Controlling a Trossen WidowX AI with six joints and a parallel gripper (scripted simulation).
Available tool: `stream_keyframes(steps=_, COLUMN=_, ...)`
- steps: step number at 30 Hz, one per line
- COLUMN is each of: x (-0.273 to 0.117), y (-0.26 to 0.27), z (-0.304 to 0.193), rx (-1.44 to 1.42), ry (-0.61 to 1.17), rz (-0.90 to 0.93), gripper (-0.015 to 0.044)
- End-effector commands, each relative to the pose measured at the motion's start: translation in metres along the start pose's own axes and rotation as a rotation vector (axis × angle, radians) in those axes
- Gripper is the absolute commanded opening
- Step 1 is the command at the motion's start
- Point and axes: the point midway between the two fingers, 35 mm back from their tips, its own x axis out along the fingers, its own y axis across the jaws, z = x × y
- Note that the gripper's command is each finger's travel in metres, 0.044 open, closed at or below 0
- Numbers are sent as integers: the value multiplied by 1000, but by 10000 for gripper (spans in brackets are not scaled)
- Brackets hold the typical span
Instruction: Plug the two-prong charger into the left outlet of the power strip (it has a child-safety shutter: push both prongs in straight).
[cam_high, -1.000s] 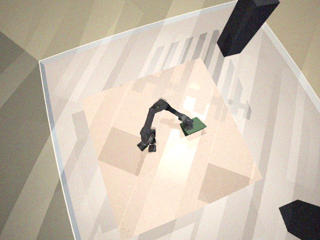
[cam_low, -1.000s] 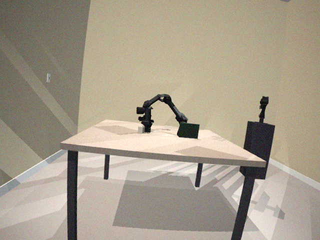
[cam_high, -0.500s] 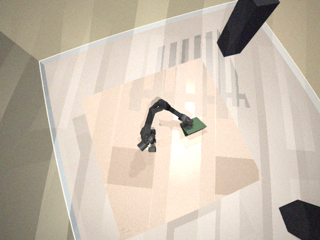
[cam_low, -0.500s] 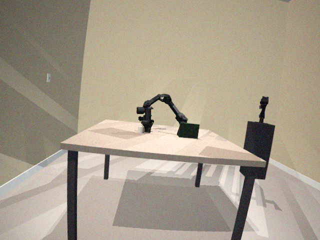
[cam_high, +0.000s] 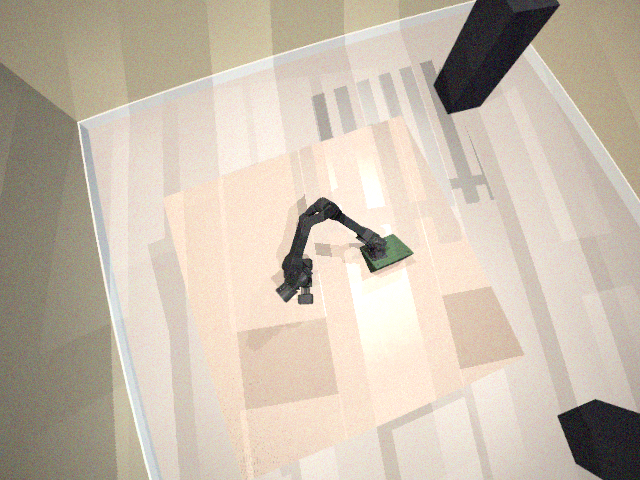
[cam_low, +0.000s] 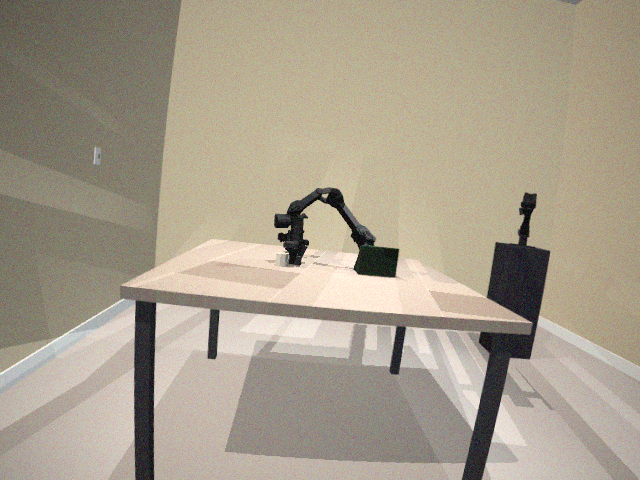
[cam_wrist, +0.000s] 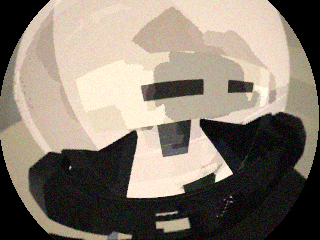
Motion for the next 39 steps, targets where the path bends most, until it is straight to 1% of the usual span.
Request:
stream_keyframes(steps=1, x=1, y=-1, z=-3, rx=2, ry=-4, rz=-7, gripper=440)
stream_keyframes(steps=20, x=2, y=-1, z=-8, rx=7, ry=-12, rz=-7, gripper=440)
stream_keyframes(steps=39, x=3, y=1, z=-32, rx=6, ry=-11, rz=-6, gripper=440)
